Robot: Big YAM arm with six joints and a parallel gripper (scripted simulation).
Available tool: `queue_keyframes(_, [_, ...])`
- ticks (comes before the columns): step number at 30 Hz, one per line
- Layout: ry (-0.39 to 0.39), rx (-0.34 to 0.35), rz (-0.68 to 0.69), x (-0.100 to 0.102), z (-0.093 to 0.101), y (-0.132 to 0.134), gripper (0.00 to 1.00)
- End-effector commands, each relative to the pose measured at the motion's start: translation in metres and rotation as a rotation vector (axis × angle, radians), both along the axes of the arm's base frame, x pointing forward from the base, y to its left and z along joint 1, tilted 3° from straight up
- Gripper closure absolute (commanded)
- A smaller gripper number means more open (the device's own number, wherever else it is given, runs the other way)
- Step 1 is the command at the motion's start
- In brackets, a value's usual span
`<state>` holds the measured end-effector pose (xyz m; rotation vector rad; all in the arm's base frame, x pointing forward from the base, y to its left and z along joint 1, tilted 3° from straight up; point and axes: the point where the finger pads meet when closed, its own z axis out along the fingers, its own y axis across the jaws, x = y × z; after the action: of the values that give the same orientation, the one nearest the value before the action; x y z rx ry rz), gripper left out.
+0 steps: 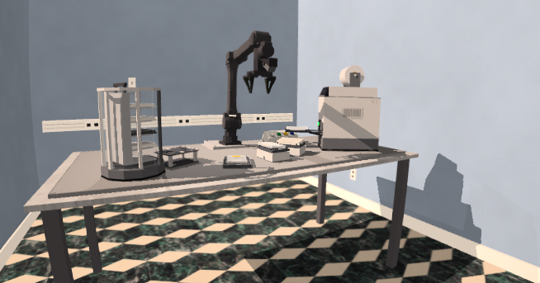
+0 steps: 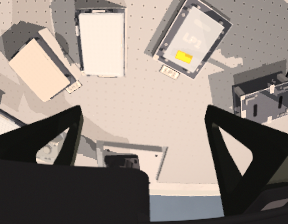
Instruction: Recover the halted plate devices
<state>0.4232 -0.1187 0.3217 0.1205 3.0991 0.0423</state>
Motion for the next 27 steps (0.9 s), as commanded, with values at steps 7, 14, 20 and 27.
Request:
queue_keyframes(7, [-0.024, -0.014, 0.177, -0.002, 0.007, 0.028, 0.0])
queue_keyframes(14, [-0.026, -0.014, 0.155, -0.002, 0.008, 0.051, 0.0])
queue_keyframes(20, [-0.016, -0.01, 0.155, 0.001, 0.003, 0.064, 0.0])
queue_keyframes(27, [-0.027, -0.011, 0.155, -0.002, 0.008, 0.088, 0.0])
